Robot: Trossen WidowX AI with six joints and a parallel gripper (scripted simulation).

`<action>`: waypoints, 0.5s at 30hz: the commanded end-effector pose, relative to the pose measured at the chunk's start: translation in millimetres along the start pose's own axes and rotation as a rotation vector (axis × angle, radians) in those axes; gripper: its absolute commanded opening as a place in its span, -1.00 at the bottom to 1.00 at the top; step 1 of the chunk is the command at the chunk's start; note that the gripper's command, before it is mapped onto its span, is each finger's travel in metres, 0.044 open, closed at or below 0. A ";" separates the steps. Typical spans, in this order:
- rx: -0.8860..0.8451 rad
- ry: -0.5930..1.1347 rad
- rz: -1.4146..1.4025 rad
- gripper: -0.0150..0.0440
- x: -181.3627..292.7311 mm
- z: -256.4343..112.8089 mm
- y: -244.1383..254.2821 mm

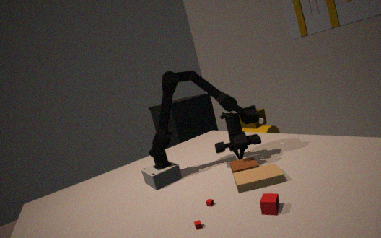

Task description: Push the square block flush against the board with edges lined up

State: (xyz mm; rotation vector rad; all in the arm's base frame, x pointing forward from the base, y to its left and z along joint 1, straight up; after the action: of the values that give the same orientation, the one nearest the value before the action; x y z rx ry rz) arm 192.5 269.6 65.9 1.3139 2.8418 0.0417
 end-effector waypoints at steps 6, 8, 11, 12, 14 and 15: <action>-0.002 0.000 -0.005 -0.49 -9.7 0.4 4.0; -0.002 0.000 -0.005 -0.49 -11.7 0.4 4.7; -0.002 0.000 -0.005 -0.49 -14.8 0.4 5.7; -0.002 0.000 -0.005 -0.49 -15.9 0.4 6.1; -0.002 0.000 -0.005 -0.49 -17.9 0.4 6.7; -0.002 -0.001 -0.005 -0.49 -19.0 0.4 7.1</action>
State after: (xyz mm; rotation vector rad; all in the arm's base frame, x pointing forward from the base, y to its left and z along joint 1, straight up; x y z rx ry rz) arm 205.7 262.6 66.0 1.3103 2.8441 0.0466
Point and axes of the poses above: the point midway between the two fingers, 35 mm back from their tips, its own z axis out along the fingers, its own y axis across the jaws, x = y × z, the point moved 8 cm from there along -z, back along the fingers, and after that the axes turned 15 degrees about z, right-handed, at the moved point
